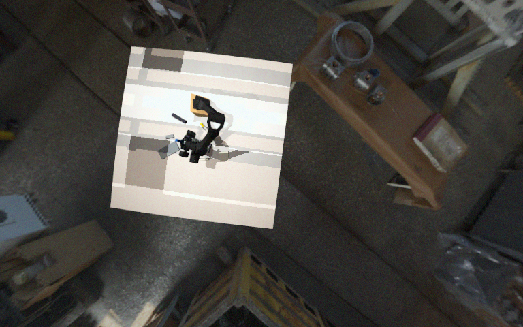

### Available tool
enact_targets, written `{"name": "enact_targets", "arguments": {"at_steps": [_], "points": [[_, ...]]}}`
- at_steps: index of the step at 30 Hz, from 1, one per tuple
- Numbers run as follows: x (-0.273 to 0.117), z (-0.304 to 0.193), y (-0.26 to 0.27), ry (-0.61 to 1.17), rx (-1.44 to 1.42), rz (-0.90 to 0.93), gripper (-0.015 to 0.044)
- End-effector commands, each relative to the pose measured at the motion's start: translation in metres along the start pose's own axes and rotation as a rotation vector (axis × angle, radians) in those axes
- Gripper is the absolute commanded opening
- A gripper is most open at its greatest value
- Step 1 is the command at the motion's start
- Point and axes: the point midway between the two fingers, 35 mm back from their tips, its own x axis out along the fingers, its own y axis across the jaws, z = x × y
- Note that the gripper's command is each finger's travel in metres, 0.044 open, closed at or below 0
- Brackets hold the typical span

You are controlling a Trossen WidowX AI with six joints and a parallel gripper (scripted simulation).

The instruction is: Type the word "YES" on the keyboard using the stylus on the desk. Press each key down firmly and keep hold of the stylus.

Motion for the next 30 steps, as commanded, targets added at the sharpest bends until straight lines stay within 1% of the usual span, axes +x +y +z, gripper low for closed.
{"name": "enact_targets", "arguments": {"at_steps": [1,20,27,30], "points": [[0.002,0.002,0.001,-0.002,0.004,0.004,0.0081],[0.002,0.002,0.0,-0.002,0.004,0.004,0.0081],[-0.014,-0.026,0.0,-0.001,0.005,0.003,0.0081],[-0.016,-0.03,0.0,0.0,0.005,0.003,0.0081]]}}
